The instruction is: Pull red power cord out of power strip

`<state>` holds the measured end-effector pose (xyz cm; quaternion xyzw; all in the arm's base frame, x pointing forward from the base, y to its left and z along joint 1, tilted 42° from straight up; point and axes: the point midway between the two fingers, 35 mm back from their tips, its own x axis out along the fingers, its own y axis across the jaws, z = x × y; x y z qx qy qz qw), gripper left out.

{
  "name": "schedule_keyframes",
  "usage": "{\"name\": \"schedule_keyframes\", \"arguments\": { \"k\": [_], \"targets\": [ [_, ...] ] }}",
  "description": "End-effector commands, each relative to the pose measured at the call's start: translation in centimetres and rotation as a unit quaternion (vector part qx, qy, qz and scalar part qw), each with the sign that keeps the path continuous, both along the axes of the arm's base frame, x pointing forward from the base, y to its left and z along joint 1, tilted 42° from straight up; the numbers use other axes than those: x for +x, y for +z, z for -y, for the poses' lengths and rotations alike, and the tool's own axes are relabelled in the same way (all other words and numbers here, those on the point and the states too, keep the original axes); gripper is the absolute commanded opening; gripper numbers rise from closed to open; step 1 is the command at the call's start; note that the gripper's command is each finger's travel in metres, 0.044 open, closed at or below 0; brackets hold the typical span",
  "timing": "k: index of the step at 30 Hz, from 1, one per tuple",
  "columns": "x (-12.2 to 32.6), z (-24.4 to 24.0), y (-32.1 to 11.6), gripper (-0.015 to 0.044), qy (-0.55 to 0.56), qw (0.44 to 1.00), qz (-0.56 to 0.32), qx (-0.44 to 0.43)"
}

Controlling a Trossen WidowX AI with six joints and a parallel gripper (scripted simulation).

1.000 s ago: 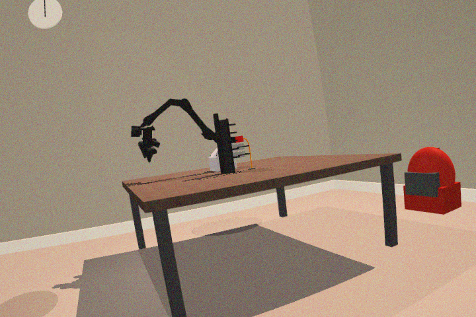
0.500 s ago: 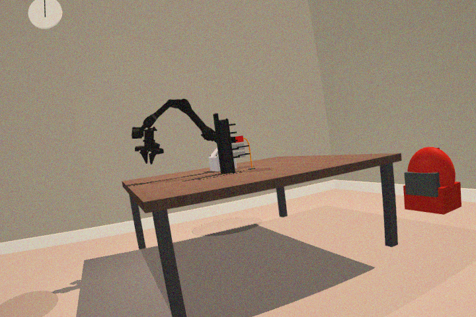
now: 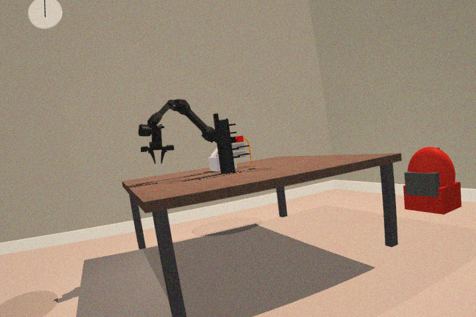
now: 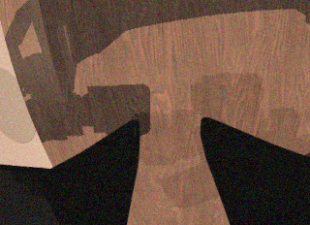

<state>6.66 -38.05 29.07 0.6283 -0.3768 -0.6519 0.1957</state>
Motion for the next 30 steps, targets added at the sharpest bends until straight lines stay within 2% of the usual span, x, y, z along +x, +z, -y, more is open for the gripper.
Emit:
{"name": "schedule_keyframes", "arguments": {
  "k": [1, 7, 13, 18, 27, 30],
  "targets": [
    [5.0, -0.9, -1.4, 0.016, 0.115, 0.991, -0.07, 0.025],
    [12.1, -3.6, -2.9, 0.016, 0.284, 0.942, -0.172, 0.039],
    [19.4, -8.4, -4.5, 0.016, 0.463, 0.838, -0.286, 0.033],
    [24.7, -13.8, -6.0, 0.016, 0.593, 0.712, -0.375, 0.012],
    [31.4, -26.6, -9.3, 0.016, 0.76, 0.387, -0.519, -0.06],
    [33.6, -30.0, -9.2, 0.016, 0.78, 0.368, -0.497, -0.095]
  ]
}}
